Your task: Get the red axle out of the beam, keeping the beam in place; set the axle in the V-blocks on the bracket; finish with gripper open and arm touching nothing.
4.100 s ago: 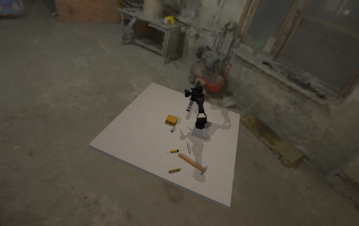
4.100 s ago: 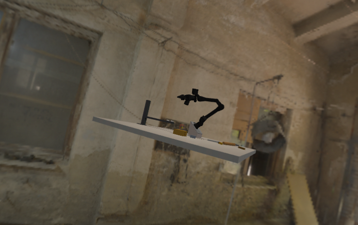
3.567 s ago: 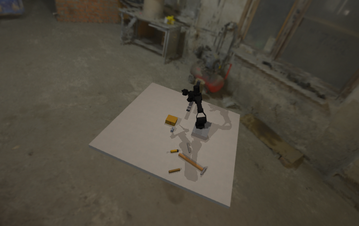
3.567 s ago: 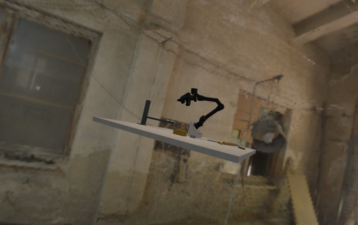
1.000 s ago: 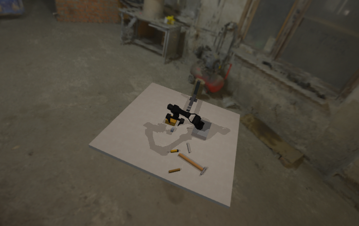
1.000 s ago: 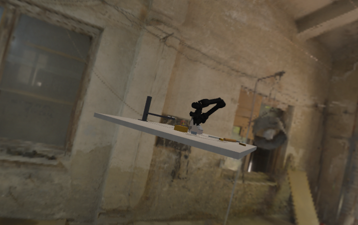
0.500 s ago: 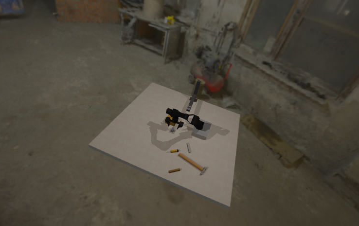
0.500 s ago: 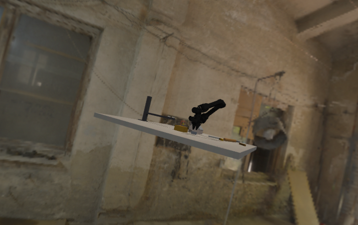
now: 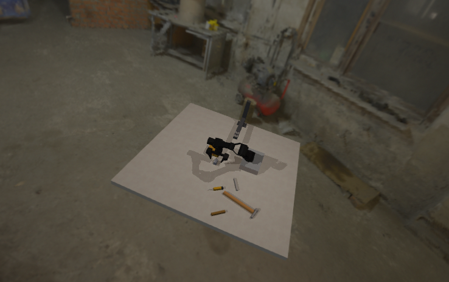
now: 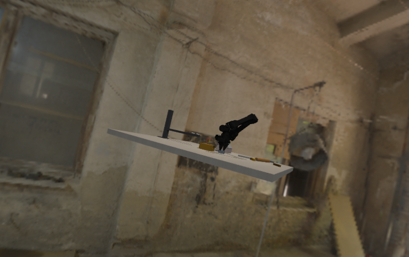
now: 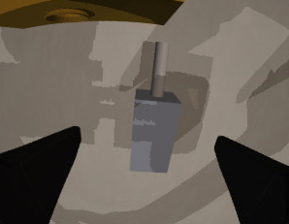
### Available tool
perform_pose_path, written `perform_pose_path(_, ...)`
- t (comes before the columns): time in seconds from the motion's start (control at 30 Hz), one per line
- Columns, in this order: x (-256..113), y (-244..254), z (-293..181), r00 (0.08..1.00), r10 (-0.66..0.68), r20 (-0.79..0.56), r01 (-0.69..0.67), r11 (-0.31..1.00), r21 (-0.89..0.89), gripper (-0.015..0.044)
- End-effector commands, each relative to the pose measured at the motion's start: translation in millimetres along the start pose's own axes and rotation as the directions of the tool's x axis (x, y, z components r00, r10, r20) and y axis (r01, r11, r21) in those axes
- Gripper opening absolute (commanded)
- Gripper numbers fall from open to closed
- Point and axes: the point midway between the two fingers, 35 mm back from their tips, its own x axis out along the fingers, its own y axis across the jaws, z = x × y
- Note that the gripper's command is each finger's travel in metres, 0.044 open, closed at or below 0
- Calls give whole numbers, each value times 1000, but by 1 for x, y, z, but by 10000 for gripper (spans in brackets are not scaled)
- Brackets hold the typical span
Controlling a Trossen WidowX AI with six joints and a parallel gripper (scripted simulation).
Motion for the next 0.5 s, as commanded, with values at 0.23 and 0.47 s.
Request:
perform_pose_path(0.23, 18, -1, 0, 1000, -1, -5, 1, 1000, 8, 440)
perform_pose_path(0.47, 20, -1, 0, 1000, -1, -6, 1, 1000, 8, 335)
